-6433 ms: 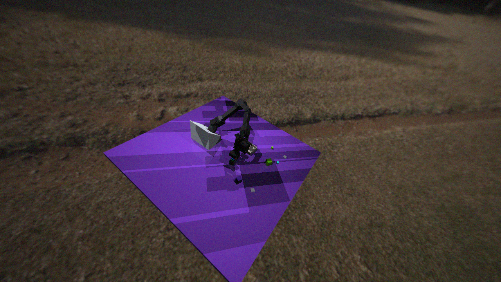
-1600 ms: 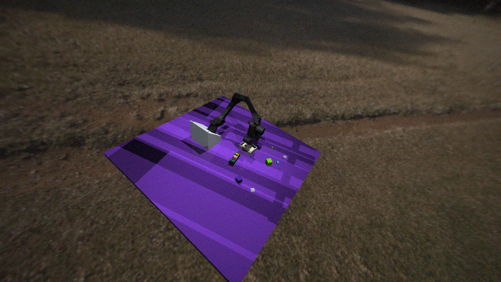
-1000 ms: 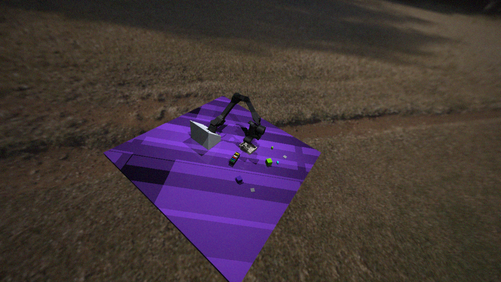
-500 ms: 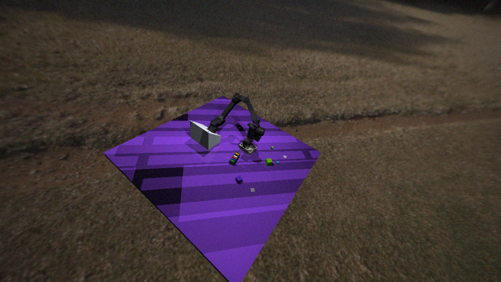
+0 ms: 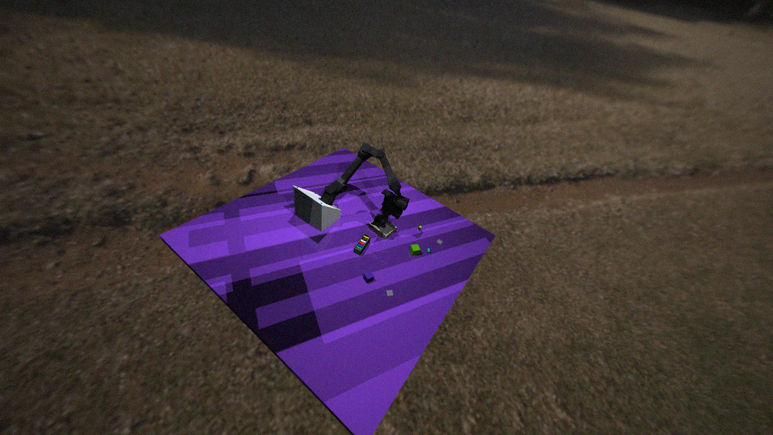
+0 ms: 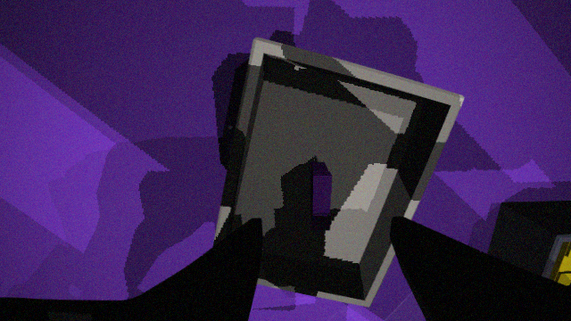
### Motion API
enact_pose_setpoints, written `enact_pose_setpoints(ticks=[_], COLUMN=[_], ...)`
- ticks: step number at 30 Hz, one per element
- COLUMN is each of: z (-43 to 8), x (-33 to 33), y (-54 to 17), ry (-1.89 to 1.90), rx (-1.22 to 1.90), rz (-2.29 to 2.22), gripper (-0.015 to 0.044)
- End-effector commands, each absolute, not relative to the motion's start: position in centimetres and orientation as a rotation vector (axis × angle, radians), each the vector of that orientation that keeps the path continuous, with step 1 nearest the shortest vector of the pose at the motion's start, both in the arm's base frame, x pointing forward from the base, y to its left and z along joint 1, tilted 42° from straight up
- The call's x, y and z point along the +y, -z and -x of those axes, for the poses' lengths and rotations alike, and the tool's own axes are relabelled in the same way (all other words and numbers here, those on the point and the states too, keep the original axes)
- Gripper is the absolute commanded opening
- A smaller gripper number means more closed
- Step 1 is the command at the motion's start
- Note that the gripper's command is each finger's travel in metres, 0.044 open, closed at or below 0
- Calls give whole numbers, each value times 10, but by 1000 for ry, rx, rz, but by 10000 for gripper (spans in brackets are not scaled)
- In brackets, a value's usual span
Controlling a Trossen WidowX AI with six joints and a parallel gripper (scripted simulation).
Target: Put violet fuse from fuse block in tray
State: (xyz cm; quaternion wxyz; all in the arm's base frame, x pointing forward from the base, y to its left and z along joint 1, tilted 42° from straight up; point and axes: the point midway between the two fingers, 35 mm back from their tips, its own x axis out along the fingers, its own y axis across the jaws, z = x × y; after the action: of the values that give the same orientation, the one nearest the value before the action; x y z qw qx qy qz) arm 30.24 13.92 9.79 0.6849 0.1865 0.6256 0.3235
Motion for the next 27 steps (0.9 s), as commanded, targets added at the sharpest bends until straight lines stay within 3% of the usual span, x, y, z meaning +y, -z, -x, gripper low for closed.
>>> enact_pose_setpoints(ticks=[1, 27], z=[-304, -302], x=[122, 115], y=[-115, -119], ry=[-719, -713], rx=[1399, 1413], rz=[-418, -422], gripper=[330, 330])
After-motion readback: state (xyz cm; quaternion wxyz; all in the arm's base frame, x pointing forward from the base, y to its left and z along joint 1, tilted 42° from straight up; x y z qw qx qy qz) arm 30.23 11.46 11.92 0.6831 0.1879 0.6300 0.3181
